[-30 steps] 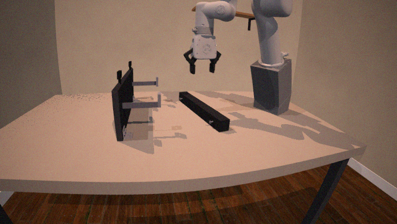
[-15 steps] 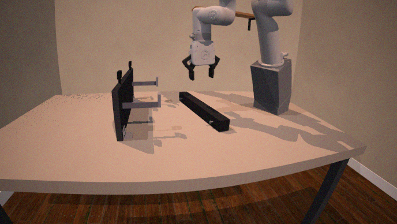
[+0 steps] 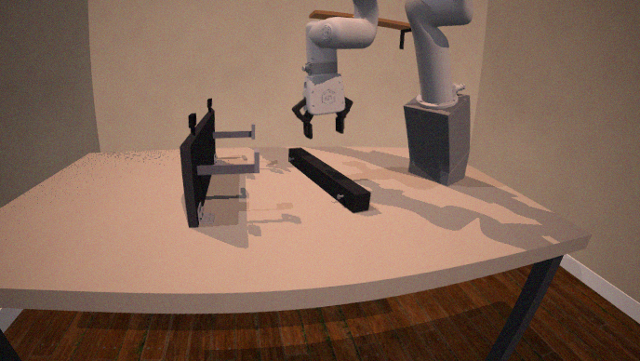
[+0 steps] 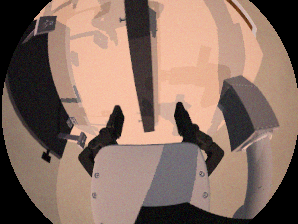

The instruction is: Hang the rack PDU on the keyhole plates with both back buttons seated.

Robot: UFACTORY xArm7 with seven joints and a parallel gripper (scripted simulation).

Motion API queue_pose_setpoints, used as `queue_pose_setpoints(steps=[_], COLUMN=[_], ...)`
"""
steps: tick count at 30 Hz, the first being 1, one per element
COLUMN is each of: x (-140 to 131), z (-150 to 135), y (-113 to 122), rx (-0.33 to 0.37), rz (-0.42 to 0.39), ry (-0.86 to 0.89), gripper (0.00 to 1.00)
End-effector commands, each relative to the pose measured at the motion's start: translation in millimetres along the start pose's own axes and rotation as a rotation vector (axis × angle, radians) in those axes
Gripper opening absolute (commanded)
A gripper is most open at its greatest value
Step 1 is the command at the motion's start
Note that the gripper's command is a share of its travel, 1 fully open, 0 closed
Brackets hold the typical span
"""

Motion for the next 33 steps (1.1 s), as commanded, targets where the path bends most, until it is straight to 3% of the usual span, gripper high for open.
queue_pose_setpoints(steps=[1,33], x=[2,2], z=[1,-2], y=[-11,-34], rx=[0.118,0.118], rz=[-0.014,-0.014], ry=[0.006,0.006], gripper=[0.97,0.97])
Point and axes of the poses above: the point where the finger pads meet when closed, its own y axis back along the fingers, its own z axis across the jaws, x = y × z, the point moved 2 cm from there along y, back along the fingers, and after that the axes turned 4 degrees about y, right-handed, at the moved point
